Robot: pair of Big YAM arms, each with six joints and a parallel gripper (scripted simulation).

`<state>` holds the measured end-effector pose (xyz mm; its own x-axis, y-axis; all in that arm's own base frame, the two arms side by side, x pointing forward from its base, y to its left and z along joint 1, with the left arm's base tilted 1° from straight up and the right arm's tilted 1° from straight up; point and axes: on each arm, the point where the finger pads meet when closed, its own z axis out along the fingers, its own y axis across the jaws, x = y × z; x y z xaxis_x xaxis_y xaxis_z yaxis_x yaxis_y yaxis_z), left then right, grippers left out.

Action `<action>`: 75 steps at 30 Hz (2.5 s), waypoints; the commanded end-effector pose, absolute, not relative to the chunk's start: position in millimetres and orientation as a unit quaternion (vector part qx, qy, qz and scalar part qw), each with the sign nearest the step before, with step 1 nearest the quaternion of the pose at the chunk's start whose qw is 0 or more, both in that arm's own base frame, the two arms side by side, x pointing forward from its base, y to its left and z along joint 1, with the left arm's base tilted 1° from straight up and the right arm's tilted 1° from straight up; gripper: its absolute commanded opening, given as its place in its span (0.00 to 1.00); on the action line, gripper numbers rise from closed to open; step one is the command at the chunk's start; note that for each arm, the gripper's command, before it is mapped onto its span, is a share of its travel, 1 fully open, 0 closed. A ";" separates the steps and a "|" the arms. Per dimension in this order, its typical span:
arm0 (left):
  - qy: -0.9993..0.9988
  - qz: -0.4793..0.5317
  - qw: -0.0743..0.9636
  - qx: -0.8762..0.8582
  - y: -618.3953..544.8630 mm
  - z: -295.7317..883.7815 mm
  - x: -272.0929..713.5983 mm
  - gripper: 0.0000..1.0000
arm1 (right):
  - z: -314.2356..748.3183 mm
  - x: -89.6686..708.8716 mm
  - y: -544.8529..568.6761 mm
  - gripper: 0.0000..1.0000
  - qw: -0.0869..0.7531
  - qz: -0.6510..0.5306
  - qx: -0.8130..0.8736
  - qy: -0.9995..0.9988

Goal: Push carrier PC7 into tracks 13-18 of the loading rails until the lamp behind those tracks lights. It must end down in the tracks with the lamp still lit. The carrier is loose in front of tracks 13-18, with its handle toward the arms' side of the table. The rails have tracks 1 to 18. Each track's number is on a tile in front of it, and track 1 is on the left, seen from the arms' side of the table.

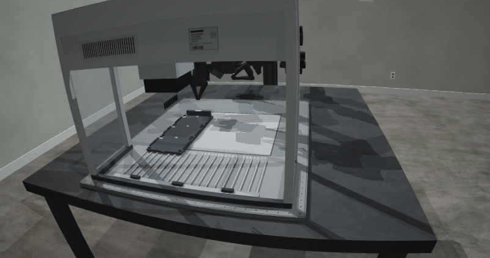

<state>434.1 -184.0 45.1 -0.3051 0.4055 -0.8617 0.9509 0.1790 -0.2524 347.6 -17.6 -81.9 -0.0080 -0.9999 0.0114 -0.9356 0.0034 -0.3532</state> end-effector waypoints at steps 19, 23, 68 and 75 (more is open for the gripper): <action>0.685 -0.406 0.342 0.500 -186.5 51.2 453.6 1.00 | -77.4 345.1 -16.7 0.00 0.164 -0.084 -0.422 0.888; 0.685 -0.406 0.342 0.500 -186.5 51.2 453.6 1.00 | -76.7 343.4 -16.8 0.00 0.170 -0.073 -0.360 0.914; 0.685 -0.406 0.342 0.500 -186.5 51.2 453.6 1.00 | -75.3 329.6 -16.5 0.00 0.175 0.058 0.338 0.923; 0.685 -0.406 0.342 0.500 -186.5 51.2 453.6 1.00 | -74.8 328.7 -16.7 0.00 0.168 0.079 0.444 0.877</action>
